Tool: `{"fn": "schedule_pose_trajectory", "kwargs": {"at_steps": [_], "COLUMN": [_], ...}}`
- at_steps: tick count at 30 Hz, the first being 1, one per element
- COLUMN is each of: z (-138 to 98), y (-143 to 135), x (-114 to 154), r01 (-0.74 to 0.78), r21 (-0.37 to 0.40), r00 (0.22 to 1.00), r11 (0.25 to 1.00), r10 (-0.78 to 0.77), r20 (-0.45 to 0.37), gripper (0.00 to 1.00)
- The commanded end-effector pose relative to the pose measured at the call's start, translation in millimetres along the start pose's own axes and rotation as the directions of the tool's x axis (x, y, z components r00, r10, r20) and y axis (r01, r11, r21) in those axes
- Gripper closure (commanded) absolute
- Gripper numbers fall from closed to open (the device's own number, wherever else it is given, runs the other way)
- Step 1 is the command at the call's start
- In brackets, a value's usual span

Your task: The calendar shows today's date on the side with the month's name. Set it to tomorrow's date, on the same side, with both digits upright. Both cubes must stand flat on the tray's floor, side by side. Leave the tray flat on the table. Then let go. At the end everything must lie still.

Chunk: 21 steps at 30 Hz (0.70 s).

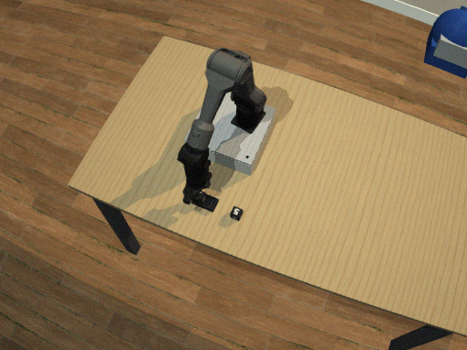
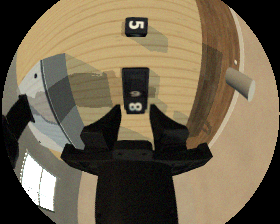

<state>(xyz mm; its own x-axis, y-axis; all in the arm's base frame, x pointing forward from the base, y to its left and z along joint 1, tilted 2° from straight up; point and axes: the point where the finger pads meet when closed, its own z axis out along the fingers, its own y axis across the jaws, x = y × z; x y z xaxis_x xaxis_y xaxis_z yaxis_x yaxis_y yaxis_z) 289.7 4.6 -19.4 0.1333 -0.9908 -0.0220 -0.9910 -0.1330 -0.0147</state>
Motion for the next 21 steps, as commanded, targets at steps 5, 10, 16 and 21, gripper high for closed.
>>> {"fn": "schedule_pose_trajectory", "kwargs": {"at_steps": [5, 10, 16, 21], "z": [0.4, 0.4, 0.9, 4.6], "y": [0.4, 0.4, 0.5, 0.9], "x": [0.2, 0.2, 0.2, 0.1], "r01": [-0.001, -0.001, -0.001, -0.001], "r21": [-0.001, -0.001, -0.001, -0.003], "r00": [1.0, 1.0, 1.0, 1.0], "r11": [1.0, 1.0, 1.0, 1.0], "r10": [0.001, 0.001, 0.001, 0.001], "r20": [0.001, 0.001, 0.001, 0.001], "gripper": [0.41, 0.41, 0.41, 0.41]}}
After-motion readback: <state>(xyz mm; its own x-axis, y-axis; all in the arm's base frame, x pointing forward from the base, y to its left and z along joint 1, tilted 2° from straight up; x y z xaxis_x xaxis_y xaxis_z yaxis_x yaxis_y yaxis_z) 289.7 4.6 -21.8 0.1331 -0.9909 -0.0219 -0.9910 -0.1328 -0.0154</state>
